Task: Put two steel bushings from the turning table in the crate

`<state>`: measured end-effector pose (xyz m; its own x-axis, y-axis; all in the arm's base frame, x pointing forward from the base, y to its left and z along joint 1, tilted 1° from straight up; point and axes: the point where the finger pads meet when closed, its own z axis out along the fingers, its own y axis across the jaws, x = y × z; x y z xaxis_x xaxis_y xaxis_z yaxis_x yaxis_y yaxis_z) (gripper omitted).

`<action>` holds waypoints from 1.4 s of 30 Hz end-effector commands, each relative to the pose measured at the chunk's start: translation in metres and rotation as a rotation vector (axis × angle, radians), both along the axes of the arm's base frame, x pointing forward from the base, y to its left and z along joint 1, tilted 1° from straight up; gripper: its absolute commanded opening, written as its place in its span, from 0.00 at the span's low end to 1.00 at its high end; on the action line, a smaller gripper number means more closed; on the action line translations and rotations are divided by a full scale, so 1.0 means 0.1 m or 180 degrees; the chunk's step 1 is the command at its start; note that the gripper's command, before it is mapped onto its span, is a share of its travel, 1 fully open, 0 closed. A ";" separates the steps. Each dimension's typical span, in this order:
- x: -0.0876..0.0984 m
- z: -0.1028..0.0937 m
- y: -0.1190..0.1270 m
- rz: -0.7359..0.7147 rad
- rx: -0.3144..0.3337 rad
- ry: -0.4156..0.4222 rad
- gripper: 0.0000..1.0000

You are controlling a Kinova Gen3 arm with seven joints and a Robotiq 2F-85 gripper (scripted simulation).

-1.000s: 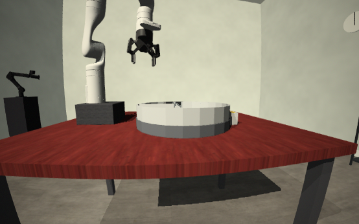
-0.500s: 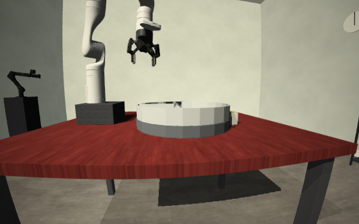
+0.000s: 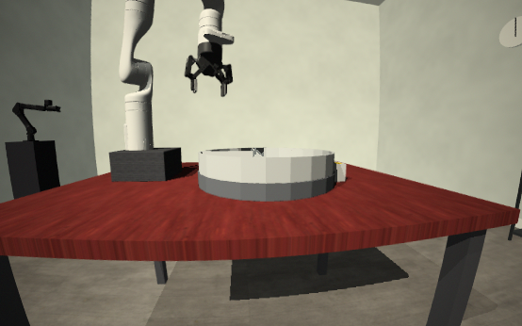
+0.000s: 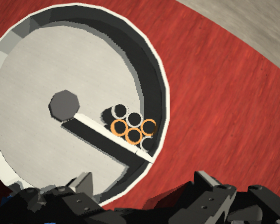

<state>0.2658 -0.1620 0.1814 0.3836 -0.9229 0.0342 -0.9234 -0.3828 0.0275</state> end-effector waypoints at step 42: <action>0.01 -0.31 0.10 -0.0011 0.0025 -0.0027 1.00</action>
